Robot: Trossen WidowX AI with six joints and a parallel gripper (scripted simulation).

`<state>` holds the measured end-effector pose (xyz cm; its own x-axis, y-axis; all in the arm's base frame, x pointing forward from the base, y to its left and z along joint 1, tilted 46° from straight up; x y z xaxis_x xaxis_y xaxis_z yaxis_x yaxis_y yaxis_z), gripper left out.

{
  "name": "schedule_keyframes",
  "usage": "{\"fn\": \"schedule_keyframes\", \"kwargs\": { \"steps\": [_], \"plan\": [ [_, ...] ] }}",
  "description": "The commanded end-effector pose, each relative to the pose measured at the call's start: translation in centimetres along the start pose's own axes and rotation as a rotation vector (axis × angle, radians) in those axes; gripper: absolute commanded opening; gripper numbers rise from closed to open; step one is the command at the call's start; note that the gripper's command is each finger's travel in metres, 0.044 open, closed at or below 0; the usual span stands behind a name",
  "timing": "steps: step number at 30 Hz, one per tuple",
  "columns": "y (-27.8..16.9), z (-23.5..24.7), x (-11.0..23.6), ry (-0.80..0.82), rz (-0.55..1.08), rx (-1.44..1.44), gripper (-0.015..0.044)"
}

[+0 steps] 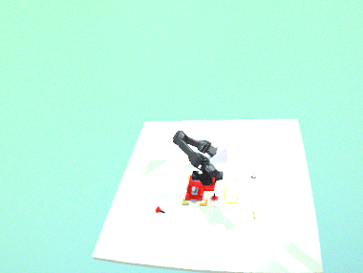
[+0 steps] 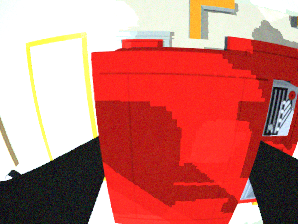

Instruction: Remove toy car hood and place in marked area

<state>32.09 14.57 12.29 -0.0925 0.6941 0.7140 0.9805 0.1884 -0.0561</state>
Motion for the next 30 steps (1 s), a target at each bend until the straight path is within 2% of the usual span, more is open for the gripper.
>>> {"fn": "schedule_keyframes", "kwargs": {
  "steps": [1, 18, 30],
  "plan": [
    [0.2, 2.3, 0.3, 0.009, -0.006, -0.009, 0.0],
    [-1.3, 13.1, 0.0, -0.009, 0.002, -0.019, 0.0],
    [-1.3, 13.6, -0.6, -0.01, 0.002, -0.02, 0.0]
  ]
}}
Point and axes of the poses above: the point midway between the two fingers, 35 mm back from their tips, its own x axis back along the fingers, its own z axis across the jaws, y = z × x, the point moved 8 cm from there along x, back along the fingers, and after that the axes turned 9 degrees about x, right-handed, at the moved point
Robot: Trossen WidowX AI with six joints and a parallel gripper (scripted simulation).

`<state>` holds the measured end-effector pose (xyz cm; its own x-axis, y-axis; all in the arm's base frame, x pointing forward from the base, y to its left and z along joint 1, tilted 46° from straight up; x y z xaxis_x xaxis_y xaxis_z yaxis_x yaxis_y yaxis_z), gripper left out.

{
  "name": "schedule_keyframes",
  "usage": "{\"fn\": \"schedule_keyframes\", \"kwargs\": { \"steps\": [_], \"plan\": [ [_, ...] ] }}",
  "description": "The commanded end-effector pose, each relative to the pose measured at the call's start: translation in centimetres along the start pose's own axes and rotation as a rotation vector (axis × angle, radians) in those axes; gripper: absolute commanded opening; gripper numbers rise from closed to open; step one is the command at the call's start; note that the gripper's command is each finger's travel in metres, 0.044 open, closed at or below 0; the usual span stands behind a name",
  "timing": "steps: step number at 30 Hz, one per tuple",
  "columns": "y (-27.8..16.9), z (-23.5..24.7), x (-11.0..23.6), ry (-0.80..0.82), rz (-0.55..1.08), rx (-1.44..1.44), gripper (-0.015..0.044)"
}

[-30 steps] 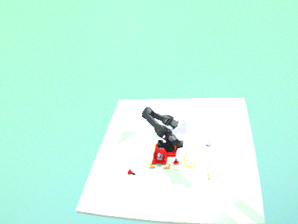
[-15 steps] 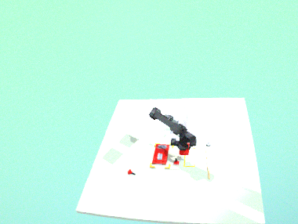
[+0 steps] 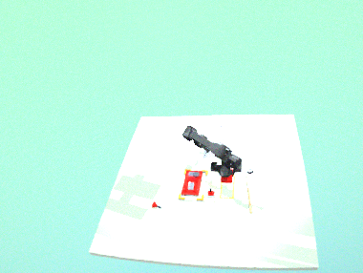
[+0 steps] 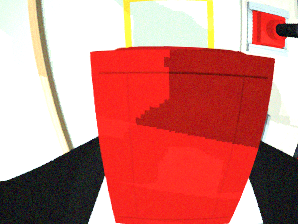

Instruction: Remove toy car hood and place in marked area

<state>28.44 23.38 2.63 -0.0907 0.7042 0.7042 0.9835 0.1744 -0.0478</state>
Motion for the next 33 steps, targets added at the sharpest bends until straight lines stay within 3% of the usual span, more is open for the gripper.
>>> {"fn": "schedule_keyframes", "kwargs": {
  "steps": [1, 33],
  "plan": [
    [0.1, 0.1, -0.2, 0.003, -0.002, -0.004, 0.0],
    [0.2, 0.1, -3.0, 0.003, -0.003, -0.004, 0.0]
  ]
}}
Point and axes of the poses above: the point midway between the two fingers, 35 mm back from their tips, its own x axis back along the fingers, its own z axis across the jaws, y = z × x, the point moved 8 cm from there along x, back along the fingers, and after that the axes turned 9 degrees about x, right-handed, at the moved point
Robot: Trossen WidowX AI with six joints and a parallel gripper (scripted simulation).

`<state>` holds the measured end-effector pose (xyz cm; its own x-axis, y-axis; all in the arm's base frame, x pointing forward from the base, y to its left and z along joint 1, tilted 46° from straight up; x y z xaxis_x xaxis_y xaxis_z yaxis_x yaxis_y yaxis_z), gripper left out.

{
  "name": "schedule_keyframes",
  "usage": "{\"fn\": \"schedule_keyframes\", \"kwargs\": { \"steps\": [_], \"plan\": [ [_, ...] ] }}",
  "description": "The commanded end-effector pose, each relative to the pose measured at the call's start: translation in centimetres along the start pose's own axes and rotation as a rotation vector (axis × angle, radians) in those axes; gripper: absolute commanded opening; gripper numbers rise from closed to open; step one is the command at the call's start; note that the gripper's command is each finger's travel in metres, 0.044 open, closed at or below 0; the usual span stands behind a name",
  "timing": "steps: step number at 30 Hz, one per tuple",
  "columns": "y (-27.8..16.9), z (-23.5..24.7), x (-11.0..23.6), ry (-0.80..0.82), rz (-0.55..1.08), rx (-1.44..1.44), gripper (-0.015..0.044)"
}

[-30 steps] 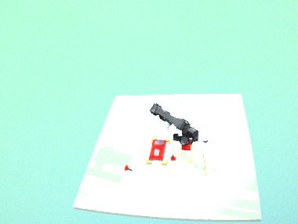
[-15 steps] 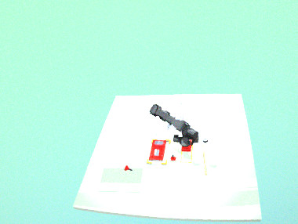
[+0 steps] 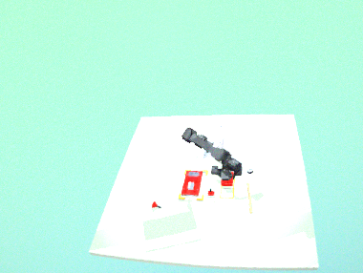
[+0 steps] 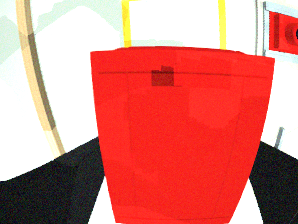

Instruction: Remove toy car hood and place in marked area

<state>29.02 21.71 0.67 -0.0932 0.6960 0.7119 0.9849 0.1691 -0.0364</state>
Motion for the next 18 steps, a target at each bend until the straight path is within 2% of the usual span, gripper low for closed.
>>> {"fn": "schedule_keyframes", "kwargs": {
  "steps": [1, 18],
  "plan": [
    [-0.2, 0.0, -0.5, -0.007, 0.002, 0.008, 0.0],
    [-0.2, -0.1, -2.0, -0.008, 0.001, 0.008, 0.0]
  ]
}}
Point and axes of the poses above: the point midway between the two fingers, 35 mm back from their tips, its own x axis back along the fingers, its own z axis across the jaws, y = z × x, the point moved 8 cm from there along x, back along the fingers, and after that the axes turned 9 degrees about x, right-handed, at the moved point
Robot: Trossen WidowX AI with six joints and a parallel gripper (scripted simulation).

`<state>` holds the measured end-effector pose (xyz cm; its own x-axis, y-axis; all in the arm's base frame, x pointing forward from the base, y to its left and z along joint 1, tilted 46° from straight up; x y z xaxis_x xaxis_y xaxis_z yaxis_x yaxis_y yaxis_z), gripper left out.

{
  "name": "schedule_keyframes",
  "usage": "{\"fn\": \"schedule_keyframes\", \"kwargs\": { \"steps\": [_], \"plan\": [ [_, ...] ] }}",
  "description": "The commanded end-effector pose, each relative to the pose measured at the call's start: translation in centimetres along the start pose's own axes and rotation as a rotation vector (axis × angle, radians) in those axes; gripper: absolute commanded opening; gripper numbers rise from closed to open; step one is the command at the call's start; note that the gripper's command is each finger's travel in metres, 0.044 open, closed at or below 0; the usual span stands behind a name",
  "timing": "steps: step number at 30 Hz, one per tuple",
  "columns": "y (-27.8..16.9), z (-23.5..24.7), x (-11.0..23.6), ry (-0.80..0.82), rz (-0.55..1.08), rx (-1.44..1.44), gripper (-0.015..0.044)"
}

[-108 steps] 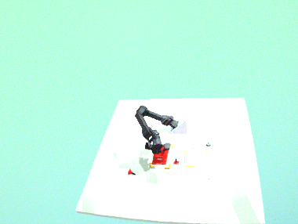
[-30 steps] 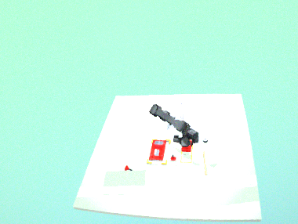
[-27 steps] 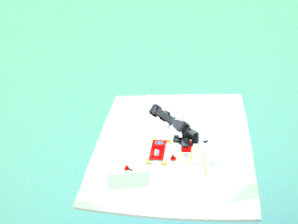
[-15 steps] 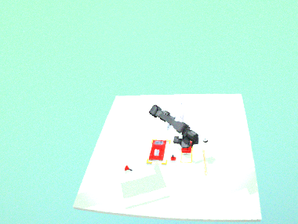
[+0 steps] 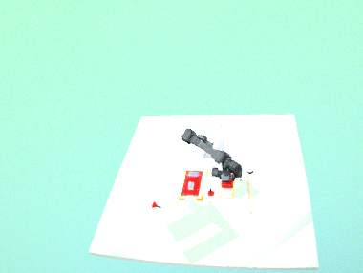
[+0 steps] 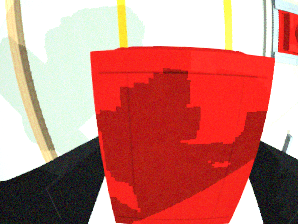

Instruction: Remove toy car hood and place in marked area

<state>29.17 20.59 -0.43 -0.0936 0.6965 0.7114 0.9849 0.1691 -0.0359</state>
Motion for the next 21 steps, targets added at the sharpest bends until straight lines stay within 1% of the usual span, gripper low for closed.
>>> {"fn": "schedule_keyframes", "kwargs": {
  "steps": [1, 21],
  "plan": [
    [-0.2, 0.0, -0.5, -0.008, 0.002, 0.008, 0.0],
    [-0.3, -0.1, -2.2, -0.009, 0.002, 0.008, 0.0]
  ]
}}
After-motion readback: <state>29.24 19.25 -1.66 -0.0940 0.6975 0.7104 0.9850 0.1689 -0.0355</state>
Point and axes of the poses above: the point midway between the two fingers, 35 mm back from their tips, its own x axis back along the fingers, its own z axis across the jaws, y = z × x, the point moved 8 cm from there along x, back along the fingers, and after that the axes turned 9 degrees about x, right-handed, at the moved point
